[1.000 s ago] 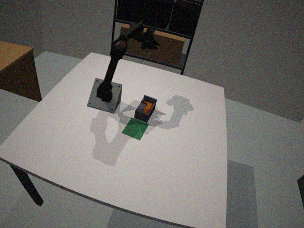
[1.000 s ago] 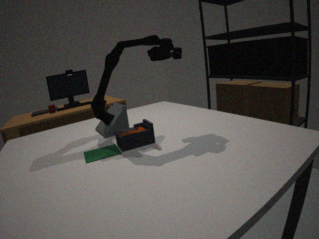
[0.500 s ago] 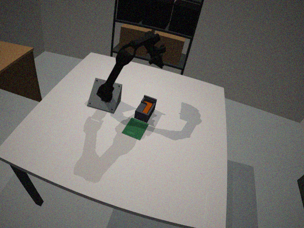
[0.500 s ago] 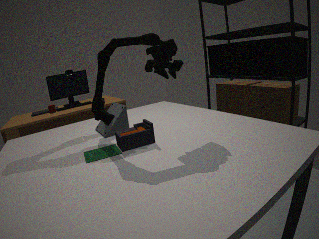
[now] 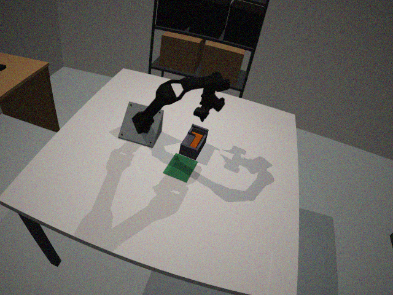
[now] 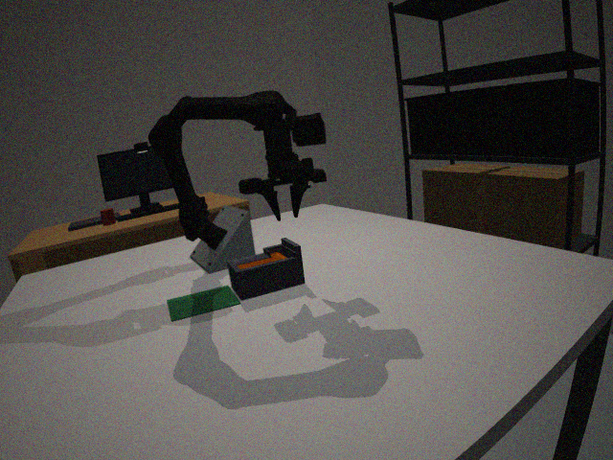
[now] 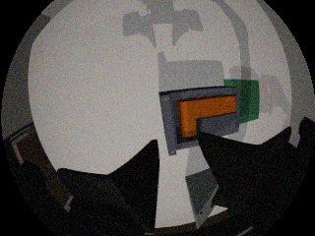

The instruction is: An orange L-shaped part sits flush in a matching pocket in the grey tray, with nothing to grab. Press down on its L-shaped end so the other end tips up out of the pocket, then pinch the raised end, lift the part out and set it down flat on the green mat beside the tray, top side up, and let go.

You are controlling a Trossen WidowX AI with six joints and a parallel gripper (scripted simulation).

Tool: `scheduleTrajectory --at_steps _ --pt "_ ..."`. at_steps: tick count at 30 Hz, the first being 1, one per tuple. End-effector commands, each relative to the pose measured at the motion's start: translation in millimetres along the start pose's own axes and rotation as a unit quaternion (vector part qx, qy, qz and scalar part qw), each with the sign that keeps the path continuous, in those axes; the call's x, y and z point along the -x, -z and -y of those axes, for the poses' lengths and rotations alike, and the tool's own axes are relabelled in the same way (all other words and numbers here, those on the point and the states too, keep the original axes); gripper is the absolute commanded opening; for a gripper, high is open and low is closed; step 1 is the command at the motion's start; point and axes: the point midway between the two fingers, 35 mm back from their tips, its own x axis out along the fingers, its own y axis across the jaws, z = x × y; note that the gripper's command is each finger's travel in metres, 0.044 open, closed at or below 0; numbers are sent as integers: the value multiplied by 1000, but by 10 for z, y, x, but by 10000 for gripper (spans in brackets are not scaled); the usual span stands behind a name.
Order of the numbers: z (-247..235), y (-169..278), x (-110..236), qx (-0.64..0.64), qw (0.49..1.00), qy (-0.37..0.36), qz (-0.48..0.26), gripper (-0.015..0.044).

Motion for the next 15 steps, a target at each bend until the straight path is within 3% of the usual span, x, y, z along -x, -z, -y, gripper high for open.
scheduleTrajectory --at_steps 1,8,15 --pt "8 39 -62 6 1000 -3 -6 180" --pt "13 48 -713 5 1000 -2 -5 180" --pt "15 50 -751 5 1000 -2 -5 180"
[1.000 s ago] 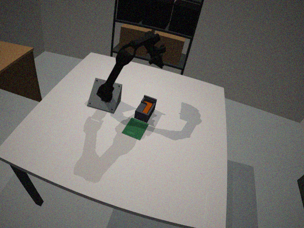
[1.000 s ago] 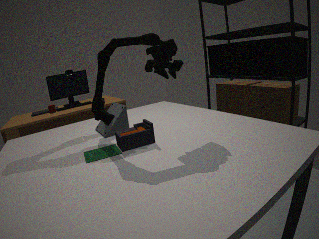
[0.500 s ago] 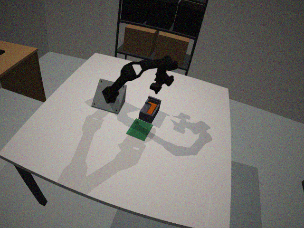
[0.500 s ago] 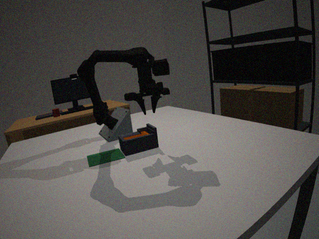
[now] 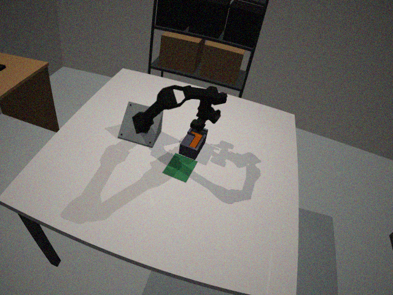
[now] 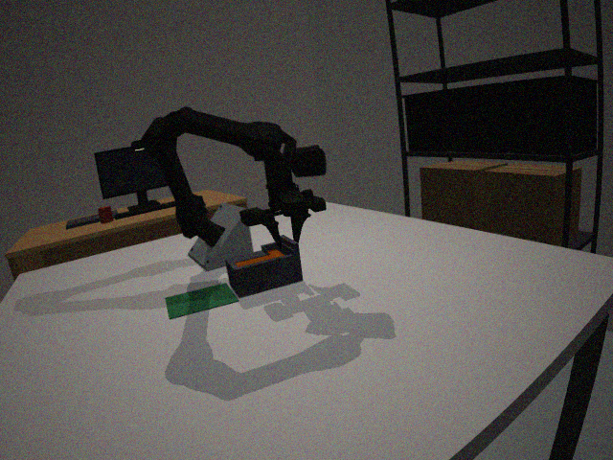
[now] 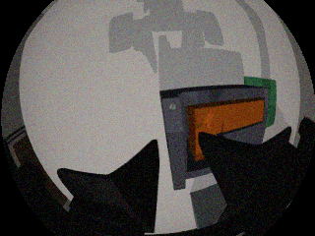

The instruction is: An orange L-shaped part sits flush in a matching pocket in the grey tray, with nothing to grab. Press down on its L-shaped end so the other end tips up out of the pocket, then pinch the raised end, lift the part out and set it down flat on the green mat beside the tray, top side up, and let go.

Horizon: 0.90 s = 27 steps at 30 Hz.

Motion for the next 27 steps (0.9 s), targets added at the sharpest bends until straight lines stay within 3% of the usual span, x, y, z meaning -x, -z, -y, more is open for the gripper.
scheduleTrajectory --at_steps 1,27 --pt "0 12 -47 6 1000 3 2 180" --pt "7 11 -383 6 1000 4 2 180"
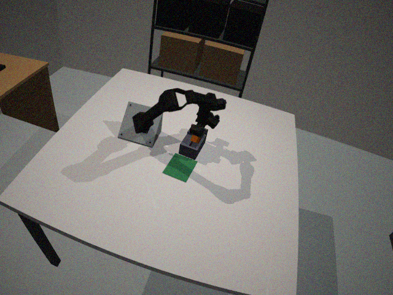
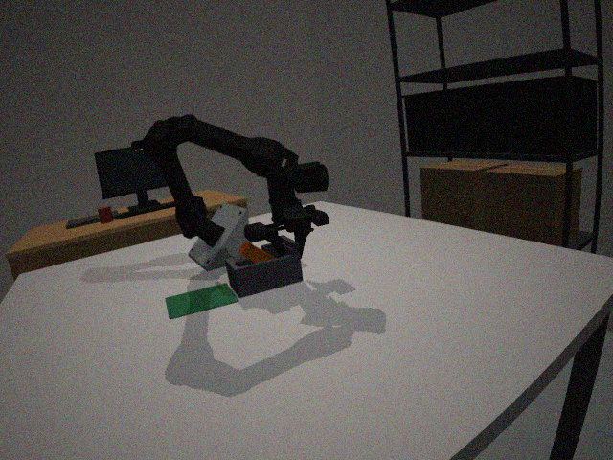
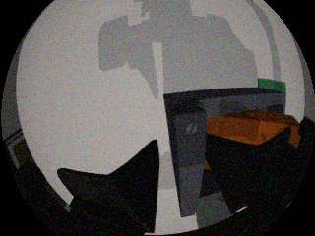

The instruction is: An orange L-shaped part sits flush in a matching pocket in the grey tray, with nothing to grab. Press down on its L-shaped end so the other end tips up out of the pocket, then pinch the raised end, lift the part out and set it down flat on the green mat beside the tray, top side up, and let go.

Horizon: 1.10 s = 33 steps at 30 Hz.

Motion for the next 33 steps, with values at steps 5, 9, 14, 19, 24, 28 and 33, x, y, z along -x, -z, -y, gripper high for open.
scheduleTrajectory --at_steps 5,9,14,19,24,28,33 --pt "28 30 -42 7 1000 9 -2 180" --pt "28 30 -42 7 1000 9 -2 180" --pt "28 30 -42 7 1000 9 -2 180" --pt "2 11 -18 1 1000 2 -1 180" --pt "-32 17 23 3 1000 4 -2 180" --pt "-93 31 97 7 1000 8 -2 180" --pt "-97 15 248 8 1000 8 -2 180"
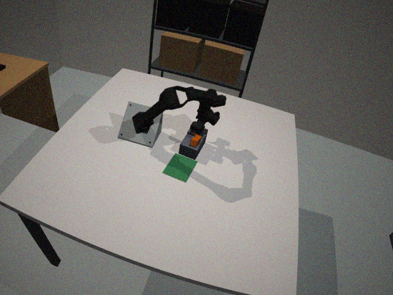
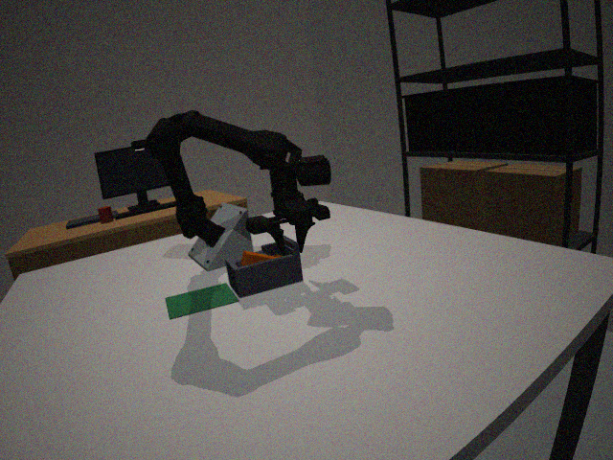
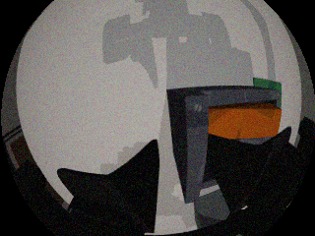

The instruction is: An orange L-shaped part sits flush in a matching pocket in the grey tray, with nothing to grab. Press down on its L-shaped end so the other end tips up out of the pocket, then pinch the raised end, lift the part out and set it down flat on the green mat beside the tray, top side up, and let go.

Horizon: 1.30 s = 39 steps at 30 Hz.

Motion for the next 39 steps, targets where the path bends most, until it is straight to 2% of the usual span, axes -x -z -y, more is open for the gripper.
scheduleTrajectory --at_steps 1,5,8,39 --pt "-23 -30 204 -3 1000 -3 -1 180" --pt "45 -24 736 -3 1000 -4 -1 180" --pt "87 -4 925 -3 1000 -4 -2 180" --pt "63 -8 901 3 1000 -4 5 180"
